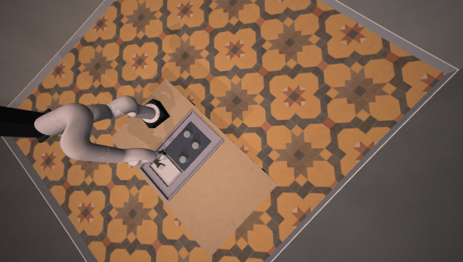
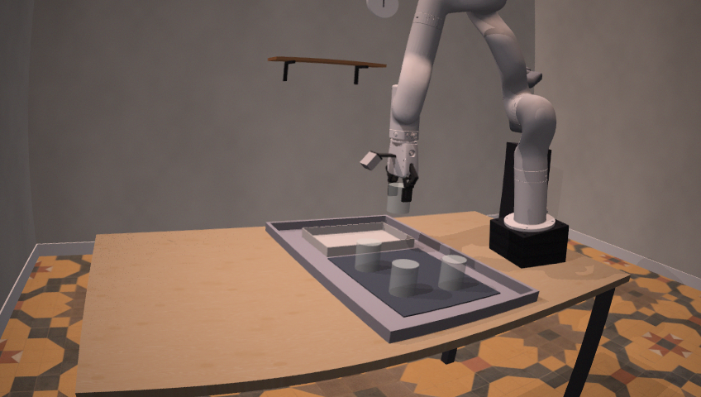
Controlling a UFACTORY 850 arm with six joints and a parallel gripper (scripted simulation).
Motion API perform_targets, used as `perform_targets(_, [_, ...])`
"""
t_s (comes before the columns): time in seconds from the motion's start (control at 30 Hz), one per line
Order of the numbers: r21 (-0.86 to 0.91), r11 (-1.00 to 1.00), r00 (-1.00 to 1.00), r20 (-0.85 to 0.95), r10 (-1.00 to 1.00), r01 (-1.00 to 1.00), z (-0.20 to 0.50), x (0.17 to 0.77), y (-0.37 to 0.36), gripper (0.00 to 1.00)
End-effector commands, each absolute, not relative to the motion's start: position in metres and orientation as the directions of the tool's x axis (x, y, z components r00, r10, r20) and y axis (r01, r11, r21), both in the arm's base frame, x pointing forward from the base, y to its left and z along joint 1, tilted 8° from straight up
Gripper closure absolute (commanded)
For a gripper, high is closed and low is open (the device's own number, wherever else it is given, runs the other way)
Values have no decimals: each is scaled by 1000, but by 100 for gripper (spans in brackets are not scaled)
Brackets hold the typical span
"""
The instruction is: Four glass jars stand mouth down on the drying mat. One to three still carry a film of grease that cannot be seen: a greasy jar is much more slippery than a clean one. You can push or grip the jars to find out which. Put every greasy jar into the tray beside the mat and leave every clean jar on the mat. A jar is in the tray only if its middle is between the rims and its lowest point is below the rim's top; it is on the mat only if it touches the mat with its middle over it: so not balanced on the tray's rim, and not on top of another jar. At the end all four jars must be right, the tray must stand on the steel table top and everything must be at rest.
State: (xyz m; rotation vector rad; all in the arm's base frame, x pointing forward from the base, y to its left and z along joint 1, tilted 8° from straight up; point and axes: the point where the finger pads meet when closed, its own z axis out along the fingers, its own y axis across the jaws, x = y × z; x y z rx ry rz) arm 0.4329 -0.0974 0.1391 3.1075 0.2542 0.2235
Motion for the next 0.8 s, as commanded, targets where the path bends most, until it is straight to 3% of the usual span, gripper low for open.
perform_targets(0.0, [26,-987,976,143,163,161,140,437,-104,100])
perform_targets(0.77, [26,-987,976,143,163,161,145,466,-167,100])
